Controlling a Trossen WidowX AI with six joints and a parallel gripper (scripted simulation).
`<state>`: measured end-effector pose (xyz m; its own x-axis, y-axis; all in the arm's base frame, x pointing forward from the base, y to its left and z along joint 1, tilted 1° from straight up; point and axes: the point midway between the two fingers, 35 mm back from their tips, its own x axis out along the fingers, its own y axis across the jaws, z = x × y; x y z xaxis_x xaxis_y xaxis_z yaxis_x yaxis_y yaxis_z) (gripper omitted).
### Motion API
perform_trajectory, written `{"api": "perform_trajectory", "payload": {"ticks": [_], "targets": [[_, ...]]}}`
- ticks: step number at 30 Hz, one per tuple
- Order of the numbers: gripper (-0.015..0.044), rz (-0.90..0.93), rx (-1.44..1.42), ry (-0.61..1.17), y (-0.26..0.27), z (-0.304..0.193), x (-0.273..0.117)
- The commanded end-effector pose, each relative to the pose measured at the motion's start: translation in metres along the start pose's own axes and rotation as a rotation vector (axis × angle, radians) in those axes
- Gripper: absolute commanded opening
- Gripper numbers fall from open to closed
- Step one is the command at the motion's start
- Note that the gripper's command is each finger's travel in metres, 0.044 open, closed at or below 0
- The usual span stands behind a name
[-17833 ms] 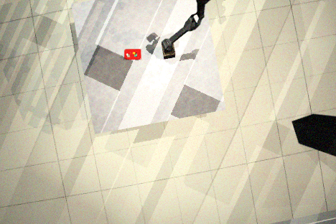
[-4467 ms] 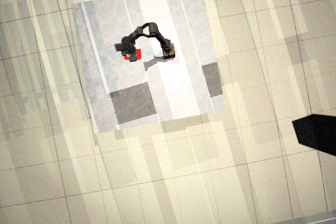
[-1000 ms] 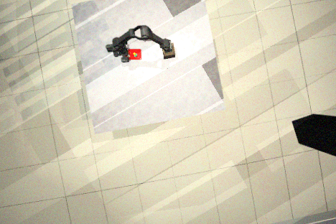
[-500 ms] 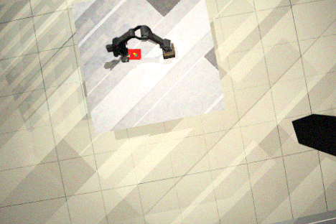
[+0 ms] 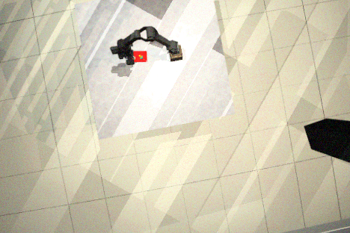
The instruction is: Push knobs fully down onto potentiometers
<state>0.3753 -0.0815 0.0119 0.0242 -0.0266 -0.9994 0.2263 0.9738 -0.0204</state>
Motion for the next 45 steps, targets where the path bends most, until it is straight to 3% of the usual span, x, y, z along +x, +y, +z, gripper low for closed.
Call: {"api": "perform_trajectory", "payload": {"ticks": [1,45], "targets": [[0.0000,0.005,0.004,-0.003,0.0006,0.0006,0.0021],[0.0000,0.005,0.004,-0.003,0.0006,0.0005,0.0082]]}}
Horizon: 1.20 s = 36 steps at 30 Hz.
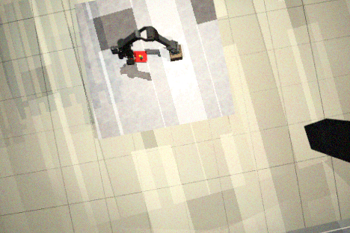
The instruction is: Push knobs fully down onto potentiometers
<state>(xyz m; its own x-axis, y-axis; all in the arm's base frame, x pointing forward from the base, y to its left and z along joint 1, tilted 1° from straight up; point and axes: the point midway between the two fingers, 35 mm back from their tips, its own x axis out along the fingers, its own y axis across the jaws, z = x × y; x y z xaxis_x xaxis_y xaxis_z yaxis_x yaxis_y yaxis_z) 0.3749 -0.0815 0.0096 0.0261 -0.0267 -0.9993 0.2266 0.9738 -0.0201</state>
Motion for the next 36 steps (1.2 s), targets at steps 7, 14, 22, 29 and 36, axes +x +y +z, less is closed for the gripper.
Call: {"api": "perform_trajectory", "payload": {"ticks": [7,14,22,29,36], "targets": [[0.0000,0.004,0.004,-0.001,0.0006,0.0011,0.0059],[0.0000,0.004,0.004,-0.001,0.0006,0.0011,0.0079],[0.0000,0.004,0.004,-0.001,0.0006,0.0011,0.0079],[0.0000,0.004,0.004,-0.001,0.0006,0.0011,0.0099],[0.0000,0.004,0.004,-0.001,0.0006,0.0011,0.0099]]}}
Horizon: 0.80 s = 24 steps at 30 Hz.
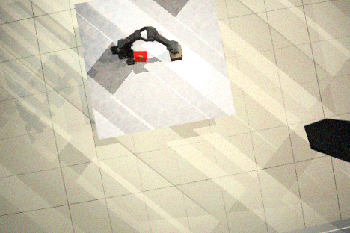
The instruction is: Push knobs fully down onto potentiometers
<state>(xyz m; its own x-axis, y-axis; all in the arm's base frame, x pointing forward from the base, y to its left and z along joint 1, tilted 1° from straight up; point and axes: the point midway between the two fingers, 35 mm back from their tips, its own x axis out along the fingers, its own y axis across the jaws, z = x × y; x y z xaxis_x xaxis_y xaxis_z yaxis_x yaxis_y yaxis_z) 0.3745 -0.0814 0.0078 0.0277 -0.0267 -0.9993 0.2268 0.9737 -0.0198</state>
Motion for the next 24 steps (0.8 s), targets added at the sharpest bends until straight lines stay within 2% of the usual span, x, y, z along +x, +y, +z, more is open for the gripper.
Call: {"api": "perform_trajectory", "payload": {"ticks": [1,24], "targets": [[0.0000,0.004,0.004,0.001,0.0006,0.0015,0.0081],[0.0000,0.004,0.004,0.001,0.0006,0.0015,0.0121]]}}
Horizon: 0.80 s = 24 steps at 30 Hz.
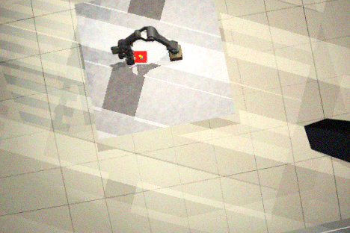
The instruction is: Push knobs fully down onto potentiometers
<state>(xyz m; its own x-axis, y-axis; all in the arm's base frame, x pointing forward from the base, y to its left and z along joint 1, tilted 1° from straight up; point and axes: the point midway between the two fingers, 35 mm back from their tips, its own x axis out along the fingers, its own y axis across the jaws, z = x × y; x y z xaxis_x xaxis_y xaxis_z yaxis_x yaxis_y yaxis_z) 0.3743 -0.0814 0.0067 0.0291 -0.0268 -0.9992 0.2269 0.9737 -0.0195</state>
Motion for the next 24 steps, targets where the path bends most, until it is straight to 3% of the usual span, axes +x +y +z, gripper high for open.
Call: {"api": "perform_trajectory", "payload": {"ticks": [1,24], "targets": [[0.0000,0.004,0.004,0.002,0.0006,0.0017,0.0110],[0.0000,0.004,0.004,0.002,0.0006,0.0017,0.0132]]}}
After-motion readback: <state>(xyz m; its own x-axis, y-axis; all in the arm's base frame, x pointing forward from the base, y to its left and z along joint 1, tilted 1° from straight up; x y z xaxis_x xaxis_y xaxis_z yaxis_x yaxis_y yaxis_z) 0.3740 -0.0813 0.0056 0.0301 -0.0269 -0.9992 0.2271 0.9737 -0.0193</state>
